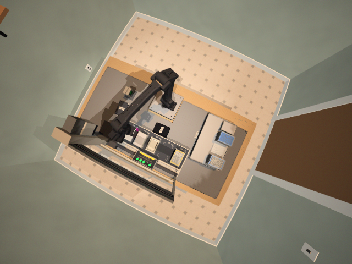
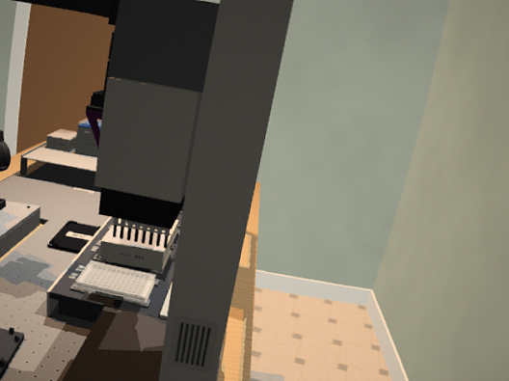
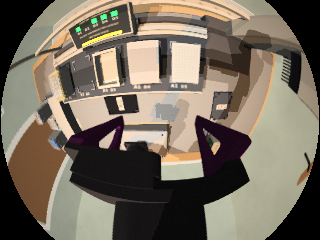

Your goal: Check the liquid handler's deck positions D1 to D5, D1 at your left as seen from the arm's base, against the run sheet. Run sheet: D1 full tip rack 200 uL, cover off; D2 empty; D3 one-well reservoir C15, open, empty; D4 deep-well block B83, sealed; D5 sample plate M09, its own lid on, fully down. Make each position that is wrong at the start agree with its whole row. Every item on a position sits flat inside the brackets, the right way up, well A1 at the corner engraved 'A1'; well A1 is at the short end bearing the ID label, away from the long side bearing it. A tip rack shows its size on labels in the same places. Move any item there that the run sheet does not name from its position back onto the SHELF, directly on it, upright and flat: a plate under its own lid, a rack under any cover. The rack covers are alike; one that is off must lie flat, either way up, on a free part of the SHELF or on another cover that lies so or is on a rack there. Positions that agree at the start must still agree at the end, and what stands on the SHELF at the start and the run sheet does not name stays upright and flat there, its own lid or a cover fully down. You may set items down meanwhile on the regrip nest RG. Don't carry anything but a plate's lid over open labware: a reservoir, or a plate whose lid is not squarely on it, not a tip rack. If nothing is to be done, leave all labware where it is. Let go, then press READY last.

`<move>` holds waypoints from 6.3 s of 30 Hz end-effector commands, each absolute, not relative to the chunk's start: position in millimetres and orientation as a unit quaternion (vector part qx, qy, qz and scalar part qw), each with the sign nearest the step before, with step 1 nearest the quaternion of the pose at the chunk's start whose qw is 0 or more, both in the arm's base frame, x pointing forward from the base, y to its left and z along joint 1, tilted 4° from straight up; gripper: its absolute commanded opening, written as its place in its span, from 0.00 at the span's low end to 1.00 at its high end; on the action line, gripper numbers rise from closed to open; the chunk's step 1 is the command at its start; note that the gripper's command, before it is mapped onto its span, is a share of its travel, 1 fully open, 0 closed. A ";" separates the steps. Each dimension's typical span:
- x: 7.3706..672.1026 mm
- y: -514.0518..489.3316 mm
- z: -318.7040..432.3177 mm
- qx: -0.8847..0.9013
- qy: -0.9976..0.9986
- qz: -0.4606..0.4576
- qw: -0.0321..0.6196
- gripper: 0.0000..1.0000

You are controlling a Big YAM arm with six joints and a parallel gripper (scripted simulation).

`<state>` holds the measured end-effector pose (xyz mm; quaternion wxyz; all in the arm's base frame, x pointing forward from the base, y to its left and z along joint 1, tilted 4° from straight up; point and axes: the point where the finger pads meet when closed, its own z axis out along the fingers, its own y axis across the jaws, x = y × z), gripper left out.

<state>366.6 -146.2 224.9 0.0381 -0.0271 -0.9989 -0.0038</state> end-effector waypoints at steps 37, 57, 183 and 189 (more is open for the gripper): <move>418.9 -236.4 186.3 -0.016 -0.999 -0.002 0.032 1.00; 413.7 -236.5 126.3 -0.017 -0.999 -0.002 0.032 1.00; 425.4 -5.2 121.4 -0.016 -1.000 -0.005 0.019 1.00; 432.9 15.4 125.4 -0.016 -1.000 -0.006 0.014 1.00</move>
